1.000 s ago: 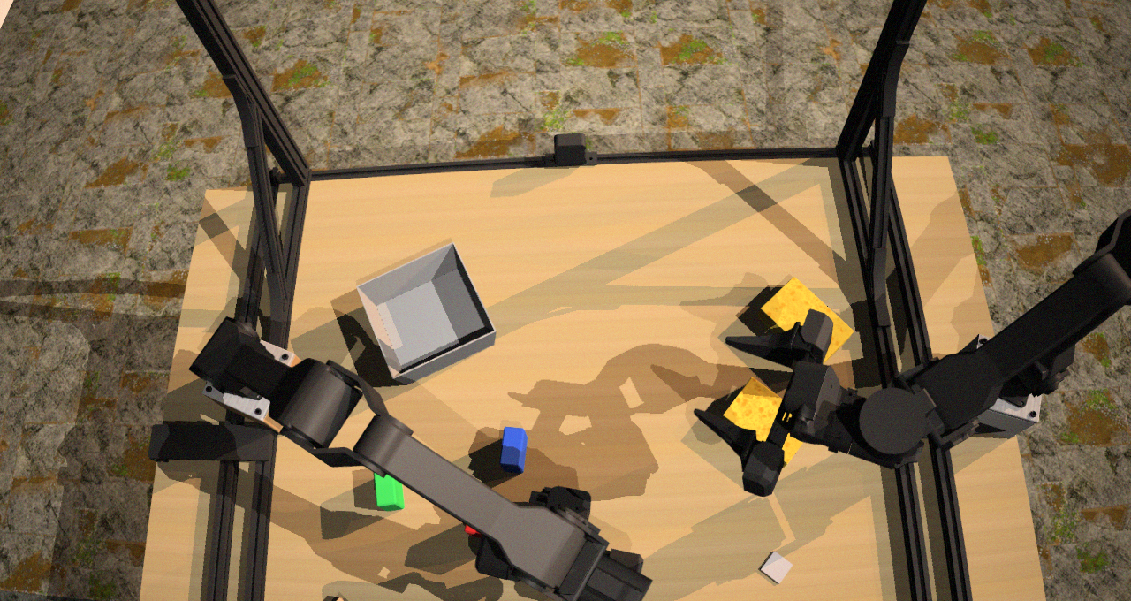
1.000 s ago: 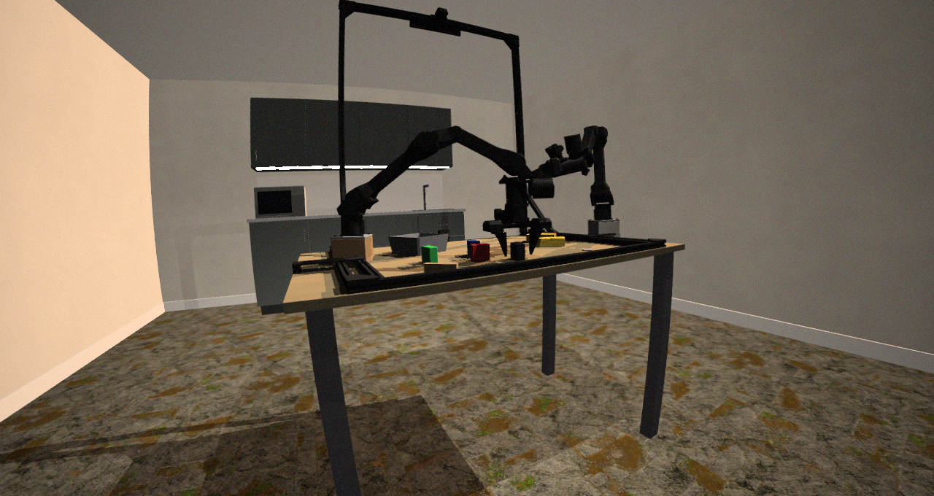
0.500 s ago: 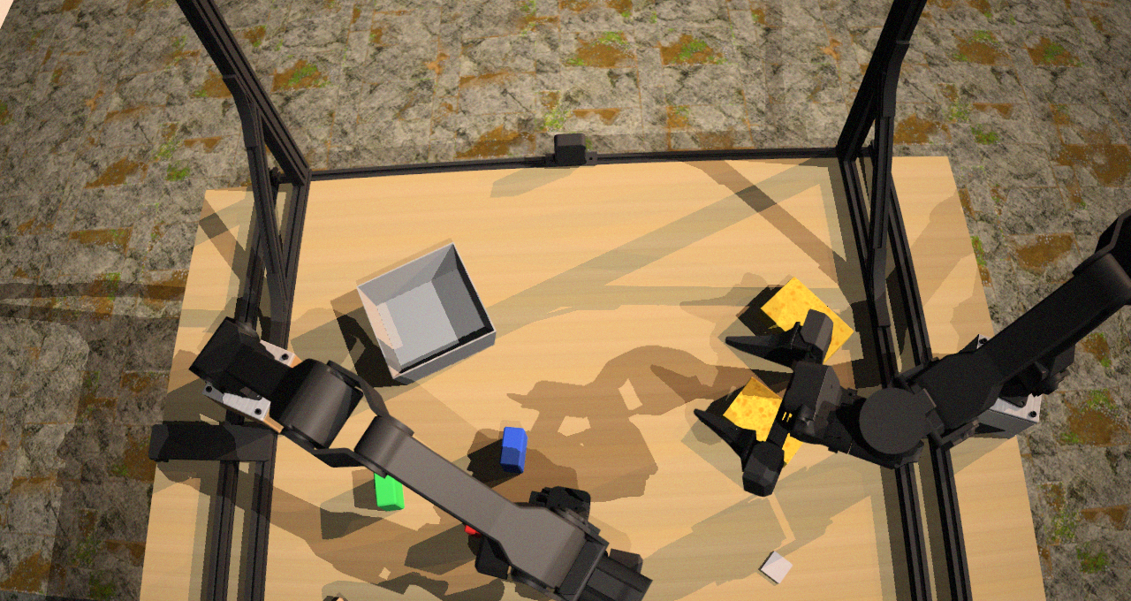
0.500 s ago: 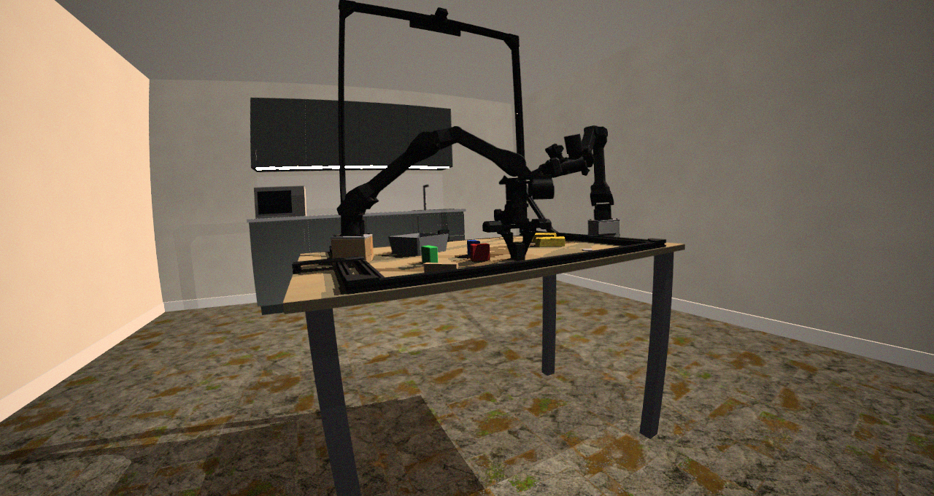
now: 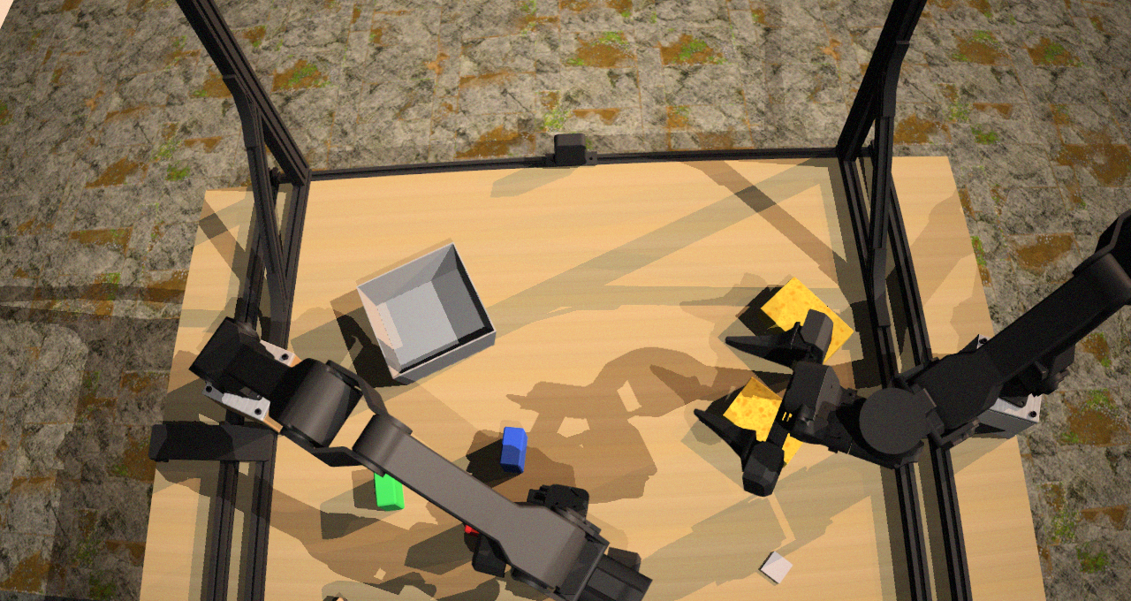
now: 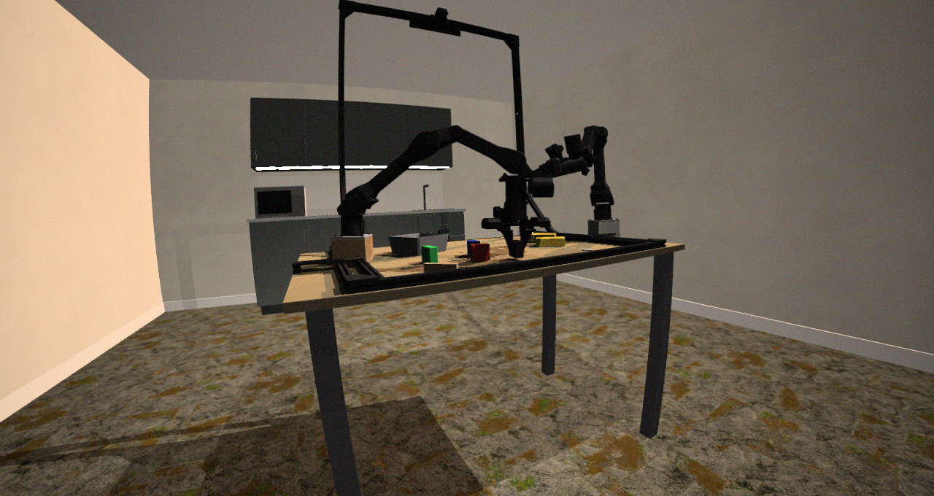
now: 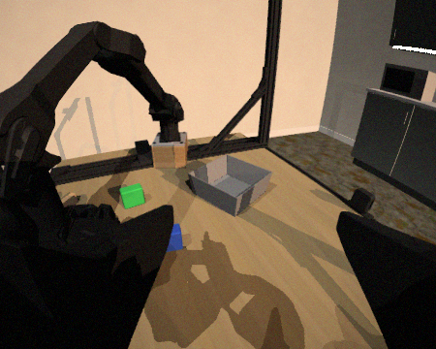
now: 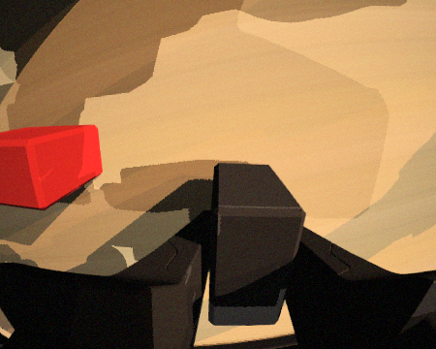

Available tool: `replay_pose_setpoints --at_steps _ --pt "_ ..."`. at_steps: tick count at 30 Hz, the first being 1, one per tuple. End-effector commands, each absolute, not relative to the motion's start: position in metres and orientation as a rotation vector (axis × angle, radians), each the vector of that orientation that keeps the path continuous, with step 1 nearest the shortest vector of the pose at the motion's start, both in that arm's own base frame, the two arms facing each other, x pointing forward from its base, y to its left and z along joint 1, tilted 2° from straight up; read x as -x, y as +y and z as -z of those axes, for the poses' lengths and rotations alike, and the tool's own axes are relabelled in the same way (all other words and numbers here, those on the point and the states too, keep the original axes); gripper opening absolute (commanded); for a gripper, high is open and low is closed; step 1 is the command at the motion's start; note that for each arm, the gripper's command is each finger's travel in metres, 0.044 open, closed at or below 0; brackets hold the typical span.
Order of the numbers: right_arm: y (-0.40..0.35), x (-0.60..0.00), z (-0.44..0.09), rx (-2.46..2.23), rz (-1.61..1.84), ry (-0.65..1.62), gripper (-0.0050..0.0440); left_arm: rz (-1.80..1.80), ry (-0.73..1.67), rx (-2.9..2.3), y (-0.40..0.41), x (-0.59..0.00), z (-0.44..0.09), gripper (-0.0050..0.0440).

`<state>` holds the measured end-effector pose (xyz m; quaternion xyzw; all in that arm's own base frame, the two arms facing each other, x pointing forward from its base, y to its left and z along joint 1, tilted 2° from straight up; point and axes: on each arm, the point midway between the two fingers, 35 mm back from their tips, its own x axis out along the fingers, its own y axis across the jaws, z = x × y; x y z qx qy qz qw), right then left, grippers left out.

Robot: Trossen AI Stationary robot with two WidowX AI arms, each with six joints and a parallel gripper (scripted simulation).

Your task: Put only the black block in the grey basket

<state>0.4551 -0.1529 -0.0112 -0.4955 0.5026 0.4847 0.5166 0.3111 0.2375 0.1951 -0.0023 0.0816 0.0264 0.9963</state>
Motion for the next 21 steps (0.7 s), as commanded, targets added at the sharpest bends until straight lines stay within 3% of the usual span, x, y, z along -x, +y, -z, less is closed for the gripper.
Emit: replay_pose_setpoints --at_steps 1,10,21 --pt "-0.155 -0.459 -0.009 1.207 -1.148 1.199 0.0 -0.049 0.161 -0.001 0.238 -0.311 -0.196 0.04" --pt "-0.154 -0.455 -0.066 1.207 -1.148 1.199 0.0 -0.049 0.161 -0.001 0.238 -0.311 -0.196 0.04" --pt "-0.144 -0.454 -0.071 1.207 -1.149 1.199 0.0 -0.049 0.161 -0.001 0.238 -0.311 -0.196 0.04"
